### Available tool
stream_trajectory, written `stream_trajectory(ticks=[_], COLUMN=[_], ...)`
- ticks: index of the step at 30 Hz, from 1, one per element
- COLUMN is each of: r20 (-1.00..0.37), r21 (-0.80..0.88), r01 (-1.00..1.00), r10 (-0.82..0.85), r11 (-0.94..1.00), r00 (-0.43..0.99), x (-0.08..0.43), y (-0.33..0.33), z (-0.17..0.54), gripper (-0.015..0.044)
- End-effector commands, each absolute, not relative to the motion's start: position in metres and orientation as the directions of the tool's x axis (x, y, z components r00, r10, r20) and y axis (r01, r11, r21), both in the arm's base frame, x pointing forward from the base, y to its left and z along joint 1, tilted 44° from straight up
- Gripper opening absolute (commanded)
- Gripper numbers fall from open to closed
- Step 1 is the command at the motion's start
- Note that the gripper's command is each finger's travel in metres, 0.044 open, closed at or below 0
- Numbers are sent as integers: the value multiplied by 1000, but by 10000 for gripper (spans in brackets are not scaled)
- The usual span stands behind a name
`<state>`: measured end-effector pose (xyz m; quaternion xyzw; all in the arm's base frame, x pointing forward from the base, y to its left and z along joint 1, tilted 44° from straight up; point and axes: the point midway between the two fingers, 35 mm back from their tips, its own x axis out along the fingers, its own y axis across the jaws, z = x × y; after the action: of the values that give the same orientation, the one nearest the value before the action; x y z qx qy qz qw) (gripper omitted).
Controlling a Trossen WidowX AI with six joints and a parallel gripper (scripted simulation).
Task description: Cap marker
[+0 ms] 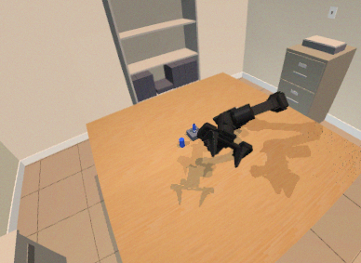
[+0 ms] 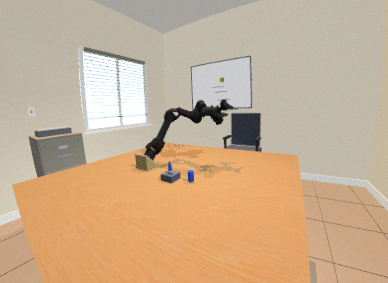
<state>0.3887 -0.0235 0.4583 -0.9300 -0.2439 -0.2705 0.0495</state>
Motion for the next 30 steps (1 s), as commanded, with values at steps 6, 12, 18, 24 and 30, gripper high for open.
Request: stream_trajectory(ticks=[6, 12, 18, 24, 30], r20=[332, 23, -299, -544, -726], r21=[-328, -747, -928, -814, -436], r01=[451, 188, -231, -575, -776], r10=[346, 257, 216, 239, 331], r11=[-830, -638, -293, 81, 457], r00=[877, 966, 929, 804, 603], x=[440, 482, 493, 476, 439], y=[-61, -109, -151, -176, -188], z=[410, 331, 243, 171, 108], gripper=[251, 251, 251, 251, 251])
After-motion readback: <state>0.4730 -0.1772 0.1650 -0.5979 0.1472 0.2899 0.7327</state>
